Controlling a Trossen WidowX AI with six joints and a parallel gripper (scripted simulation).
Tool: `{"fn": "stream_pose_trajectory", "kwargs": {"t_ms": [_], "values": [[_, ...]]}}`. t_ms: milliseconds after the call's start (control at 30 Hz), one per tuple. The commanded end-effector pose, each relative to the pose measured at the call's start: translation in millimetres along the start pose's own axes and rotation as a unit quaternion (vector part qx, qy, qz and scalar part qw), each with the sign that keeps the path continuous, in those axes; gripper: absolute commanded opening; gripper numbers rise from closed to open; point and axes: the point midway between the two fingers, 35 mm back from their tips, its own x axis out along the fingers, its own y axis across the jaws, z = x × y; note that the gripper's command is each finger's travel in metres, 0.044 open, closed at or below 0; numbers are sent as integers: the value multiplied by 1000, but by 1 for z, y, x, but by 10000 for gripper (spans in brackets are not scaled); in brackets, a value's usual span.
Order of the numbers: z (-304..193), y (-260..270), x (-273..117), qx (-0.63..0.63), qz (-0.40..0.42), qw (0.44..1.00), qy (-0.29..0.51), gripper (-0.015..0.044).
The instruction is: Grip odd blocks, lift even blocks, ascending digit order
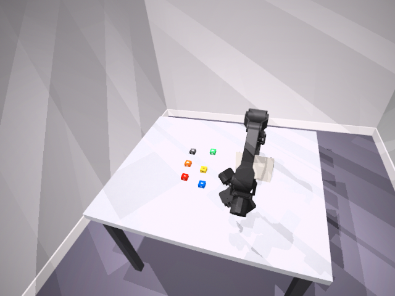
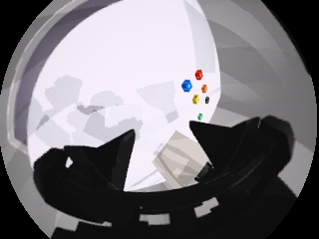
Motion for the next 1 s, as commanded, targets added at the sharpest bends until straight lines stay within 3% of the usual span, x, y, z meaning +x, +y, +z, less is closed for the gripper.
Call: {"fn": "stream_pose_trajectory", "kwargs": {"t_ms": [0,200,367,700,967], "values": [[1,-2,-1,1,3,1000,0,400],[20,-83,-14,36,106,994,-10,400],[24,-164,3,92,182,979,-18,400],[-30,-297,99,253,264,931,-8,400],[-130,-341,184,395,264,879,43,400]]}}
